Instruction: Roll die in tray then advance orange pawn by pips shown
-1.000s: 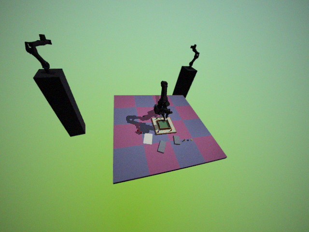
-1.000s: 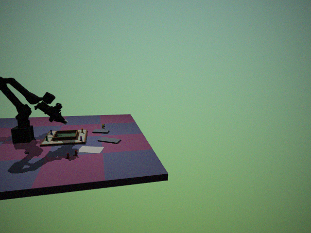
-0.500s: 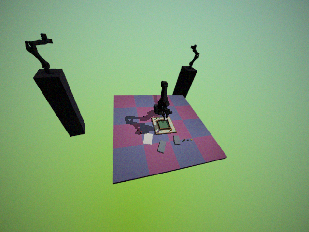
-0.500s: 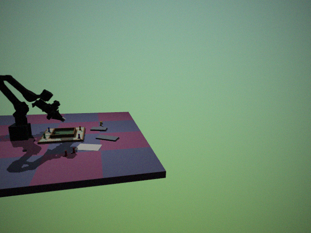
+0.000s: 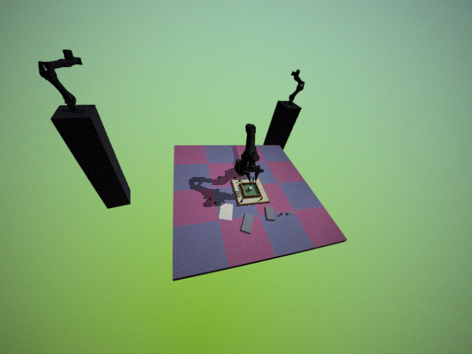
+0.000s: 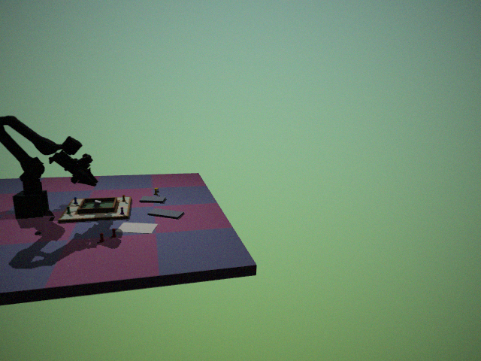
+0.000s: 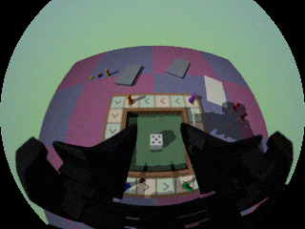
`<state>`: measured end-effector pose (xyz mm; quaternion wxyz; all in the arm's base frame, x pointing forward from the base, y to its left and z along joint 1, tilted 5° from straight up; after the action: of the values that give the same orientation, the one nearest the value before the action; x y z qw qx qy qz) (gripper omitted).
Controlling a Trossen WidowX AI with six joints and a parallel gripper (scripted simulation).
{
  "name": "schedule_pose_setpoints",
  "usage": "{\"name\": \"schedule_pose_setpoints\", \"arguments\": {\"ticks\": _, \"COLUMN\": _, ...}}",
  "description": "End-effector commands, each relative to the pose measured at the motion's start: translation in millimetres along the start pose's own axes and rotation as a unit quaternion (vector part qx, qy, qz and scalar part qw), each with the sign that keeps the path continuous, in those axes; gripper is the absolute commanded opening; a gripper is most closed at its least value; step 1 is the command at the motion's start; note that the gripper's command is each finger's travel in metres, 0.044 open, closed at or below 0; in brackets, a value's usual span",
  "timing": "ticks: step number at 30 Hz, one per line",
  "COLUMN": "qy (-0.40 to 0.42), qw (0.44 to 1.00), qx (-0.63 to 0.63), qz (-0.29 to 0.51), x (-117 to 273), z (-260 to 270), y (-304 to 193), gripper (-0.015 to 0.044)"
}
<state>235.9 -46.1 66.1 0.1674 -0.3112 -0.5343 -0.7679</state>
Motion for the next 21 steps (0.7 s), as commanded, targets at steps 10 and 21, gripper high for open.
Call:
{"name": "schedule_pose_setpoints", "arguments": {"ticks": 10, "qy": -0.015, "qw": 0.997, "qx": -0.001, "qz": 0.079, "x": 11, "z": 6, "y": 25, "gripper": 0.044}}
{"name": "schedule_pose_setpoints", "arguments": {"ticks": 21, "qy": -0.069, "qw": 0.941, "qx": 0.002, "qz": 0.332, "x": -20, "z": 5, "y": 18, "gripper": 0.044}}
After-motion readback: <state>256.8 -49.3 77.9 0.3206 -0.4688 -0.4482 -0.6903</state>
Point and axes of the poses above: the point midway between the two fingers, 35 mm back from their tips, its own x axis back along the fingers, its own z axis across the jaws, y = z × x, the point moved 1 cm from there along x, back along the fingers, and after that the axes turned 12 degrees about -x, right-handed, at the moved point
